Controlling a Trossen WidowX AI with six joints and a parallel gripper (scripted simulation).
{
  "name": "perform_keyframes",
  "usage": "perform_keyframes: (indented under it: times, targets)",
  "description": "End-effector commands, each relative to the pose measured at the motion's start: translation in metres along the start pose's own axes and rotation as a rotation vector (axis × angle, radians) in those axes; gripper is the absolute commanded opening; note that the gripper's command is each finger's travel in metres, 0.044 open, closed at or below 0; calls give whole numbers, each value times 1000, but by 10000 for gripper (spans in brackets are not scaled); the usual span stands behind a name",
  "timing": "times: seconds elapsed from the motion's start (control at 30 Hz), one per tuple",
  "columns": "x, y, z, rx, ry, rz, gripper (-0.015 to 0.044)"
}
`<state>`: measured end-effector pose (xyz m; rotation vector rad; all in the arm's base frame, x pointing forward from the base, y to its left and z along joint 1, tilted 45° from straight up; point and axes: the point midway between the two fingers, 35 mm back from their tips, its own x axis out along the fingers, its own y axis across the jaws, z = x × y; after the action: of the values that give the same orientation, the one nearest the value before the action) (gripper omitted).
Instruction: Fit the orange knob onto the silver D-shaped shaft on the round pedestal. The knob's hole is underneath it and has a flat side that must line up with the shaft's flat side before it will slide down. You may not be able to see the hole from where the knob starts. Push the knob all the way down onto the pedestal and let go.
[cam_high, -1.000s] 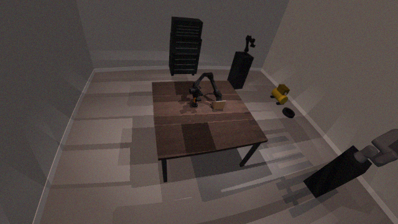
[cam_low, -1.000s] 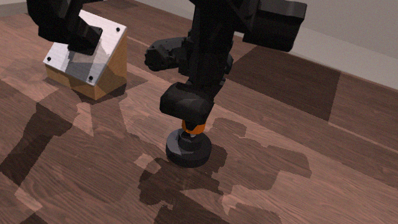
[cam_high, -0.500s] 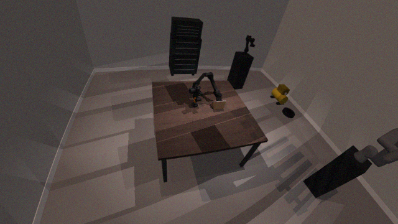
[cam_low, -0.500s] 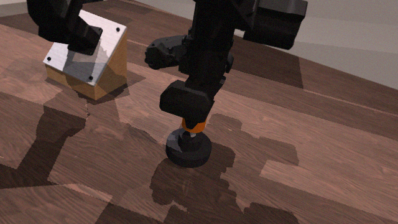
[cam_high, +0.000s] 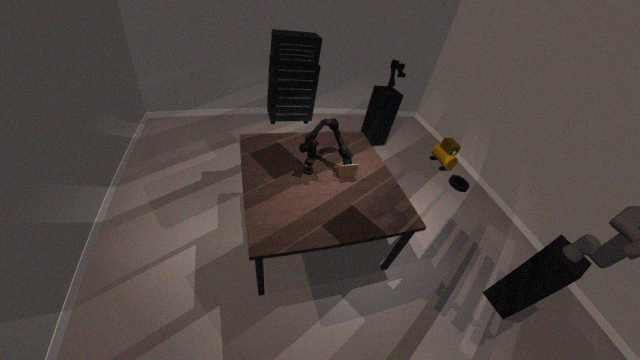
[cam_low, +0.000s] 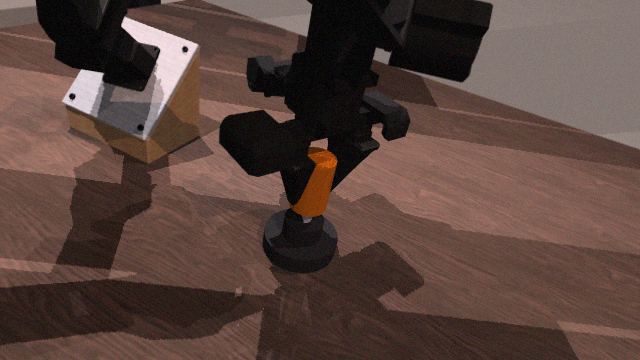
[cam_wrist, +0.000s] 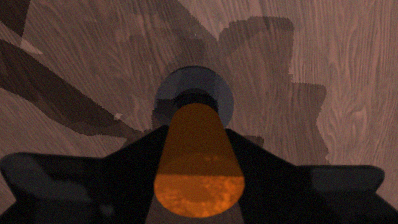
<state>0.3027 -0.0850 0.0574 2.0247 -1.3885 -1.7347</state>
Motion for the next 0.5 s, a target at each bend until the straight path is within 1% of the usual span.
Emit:
perform_keyframes:
  times: [0.0, 0.47]
  targets:
    - [3, 0, 0, 452, 2, 1, 0]
    - [0, -1, -1, 1368, 2, 0, 0]
